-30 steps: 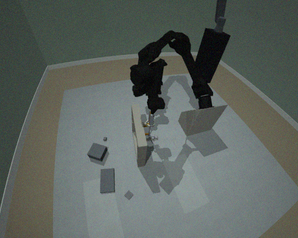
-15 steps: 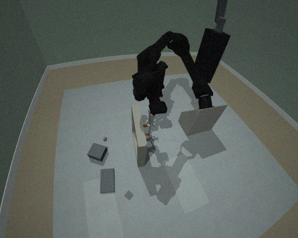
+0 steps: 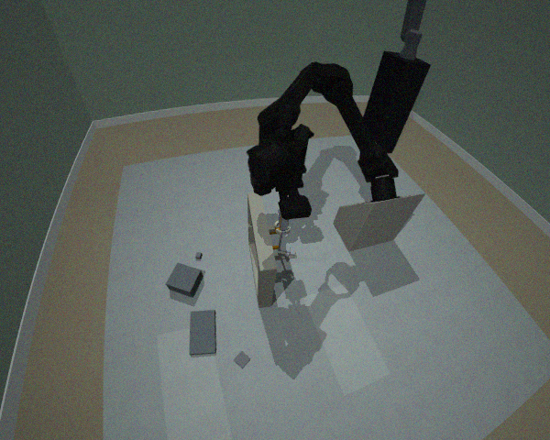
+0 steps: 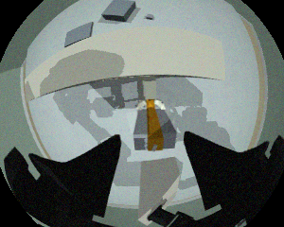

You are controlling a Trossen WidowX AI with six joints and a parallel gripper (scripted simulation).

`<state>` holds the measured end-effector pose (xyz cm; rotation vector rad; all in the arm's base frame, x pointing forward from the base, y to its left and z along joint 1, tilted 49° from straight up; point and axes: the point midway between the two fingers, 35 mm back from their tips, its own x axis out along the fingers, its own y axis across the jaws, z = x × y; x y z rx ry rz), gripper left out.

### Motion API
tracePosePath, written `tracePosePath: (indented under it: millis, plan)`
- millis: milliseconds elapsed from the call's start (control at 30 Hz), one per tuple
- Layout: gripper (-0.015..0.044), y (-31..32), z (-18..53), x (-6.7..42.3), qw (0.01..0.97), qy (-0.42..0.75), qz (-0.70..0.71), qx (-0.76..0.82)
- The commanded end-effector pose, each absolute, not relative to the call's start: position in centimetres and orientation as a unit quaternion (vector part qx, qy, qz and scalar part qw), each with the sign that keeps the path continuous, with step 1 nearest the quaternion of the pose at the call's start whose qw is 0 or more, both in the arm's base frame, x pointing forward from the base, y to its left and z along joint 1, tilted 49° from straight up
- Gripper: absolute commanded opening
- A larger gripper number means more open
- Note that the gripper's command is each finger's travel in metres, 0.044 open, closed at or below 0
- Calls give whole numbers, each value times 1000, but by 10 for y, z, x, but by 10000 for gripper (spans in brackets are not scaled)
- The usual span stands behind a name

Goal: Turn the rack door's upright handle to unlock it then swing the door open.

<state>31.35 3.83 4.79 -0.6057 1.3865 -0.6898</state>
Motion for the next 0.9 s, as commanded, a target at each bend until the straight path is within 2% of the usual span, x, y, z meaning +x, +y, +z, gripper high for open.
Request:
tracePosePath:
  millis: [0, 733, 867]
  plan:
    - [295, 33, 44, 314, 674, 615, -306, -272]
    - [295, 7, 22, 314, 674, 614, -308, -273]
    - [190, 7, 22, 314, 674, 614, -308, -273]
